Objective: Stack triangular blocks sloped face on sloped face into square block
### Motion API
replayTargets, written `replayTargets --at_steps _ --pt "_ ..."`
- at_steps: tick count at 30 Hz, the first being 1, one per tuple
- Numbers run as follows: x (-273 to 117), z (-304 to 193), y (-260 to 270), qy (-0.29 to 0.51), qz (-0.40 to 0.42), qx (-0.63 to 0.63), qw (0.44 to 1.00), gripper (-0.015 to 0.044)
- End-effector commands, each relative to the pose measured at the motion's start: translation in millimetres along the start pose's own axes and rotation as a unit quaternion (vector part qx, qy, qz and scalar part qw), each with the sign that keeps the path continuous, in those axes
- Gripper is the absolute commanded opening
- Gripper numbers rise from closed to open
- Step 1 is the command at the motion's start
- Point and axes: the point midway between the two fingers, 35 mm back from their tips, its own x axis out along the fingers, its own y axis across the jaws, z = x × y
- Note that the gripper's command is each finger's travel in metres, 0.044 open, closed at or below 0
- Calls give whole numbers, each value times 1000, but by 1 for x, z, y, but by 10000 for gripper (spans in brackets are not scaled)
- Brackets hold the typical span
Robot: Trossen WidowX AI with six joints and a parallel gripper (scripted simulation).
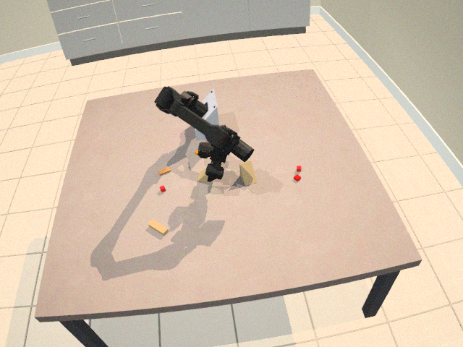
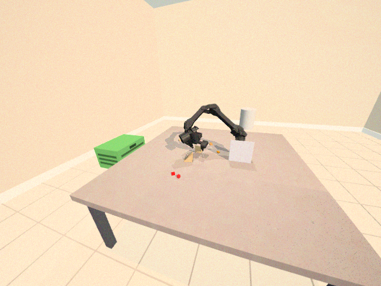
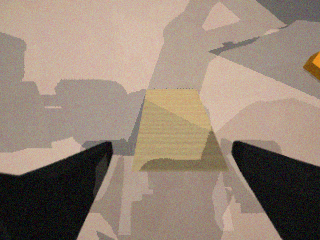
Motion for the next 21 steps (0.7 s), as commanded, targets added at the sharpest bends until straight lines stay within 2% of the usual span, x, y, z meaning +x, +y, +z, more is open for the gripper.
replayTargets --at_steps 1,12,21 --pt "7 2 0 -2 -1 -1 1000 440" --pt "22 4 -1 -5 -8 -2 1000 440" --pt "22 4 -1 -5 -8 -2 1000 204"
